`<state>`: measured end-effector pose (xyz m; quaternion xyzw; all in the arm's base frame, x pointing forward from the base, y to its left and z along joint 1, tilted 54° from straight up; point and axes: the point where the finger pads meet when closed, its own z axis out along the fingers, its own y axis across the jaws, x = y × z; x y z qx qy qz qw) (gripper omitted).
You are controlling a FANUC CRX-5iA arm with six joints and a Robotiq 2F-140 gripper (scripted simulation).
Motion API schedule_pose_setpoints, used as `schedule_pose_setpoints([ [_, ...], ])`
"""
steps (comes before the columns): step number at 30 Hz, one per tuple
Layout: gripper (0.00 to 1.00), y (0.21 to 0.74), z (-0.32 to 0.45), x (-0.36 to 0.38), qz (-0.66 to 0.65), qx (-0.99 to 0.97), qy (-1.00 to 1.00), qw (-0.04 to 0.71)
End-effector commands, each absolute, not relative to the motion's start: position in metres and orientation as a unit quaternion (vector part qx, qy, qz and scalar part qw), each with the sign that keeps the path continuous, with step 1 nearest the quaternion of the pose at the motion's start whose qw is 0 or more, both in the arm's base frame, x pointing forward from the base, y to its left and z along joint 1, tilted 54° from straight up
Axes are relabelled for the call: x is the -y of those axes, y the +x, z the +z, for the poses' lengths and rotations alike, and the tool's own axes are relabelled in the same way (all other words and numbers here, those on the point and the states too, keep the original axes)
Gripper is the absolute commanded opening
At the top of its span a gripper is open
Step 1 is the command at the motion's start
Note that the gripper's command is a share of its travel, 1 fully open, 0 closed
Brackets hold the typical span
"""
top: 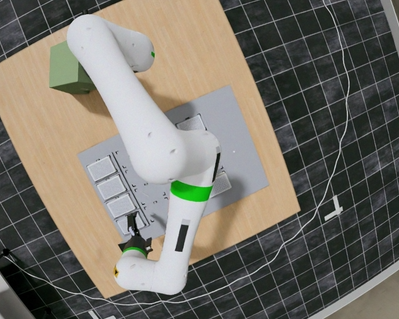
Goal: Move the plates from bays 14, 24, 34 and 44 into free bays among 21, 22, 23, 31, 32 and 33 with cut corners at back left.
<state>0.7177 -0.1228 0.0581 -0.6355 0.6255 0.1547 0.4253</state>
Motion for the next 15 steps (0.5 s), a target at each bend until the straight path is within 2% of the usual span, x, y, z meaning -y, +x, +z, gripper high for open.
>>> schedule_pose_setpoints([
  [1, 1.0, 0.716, 0.067, 0.117, 0.153, -0.626, -0.636, 0.425],
  [15, 1.0, 0.708, 0.101, 0.084, 0.153, -0.626, -0.636, 0.425],
])
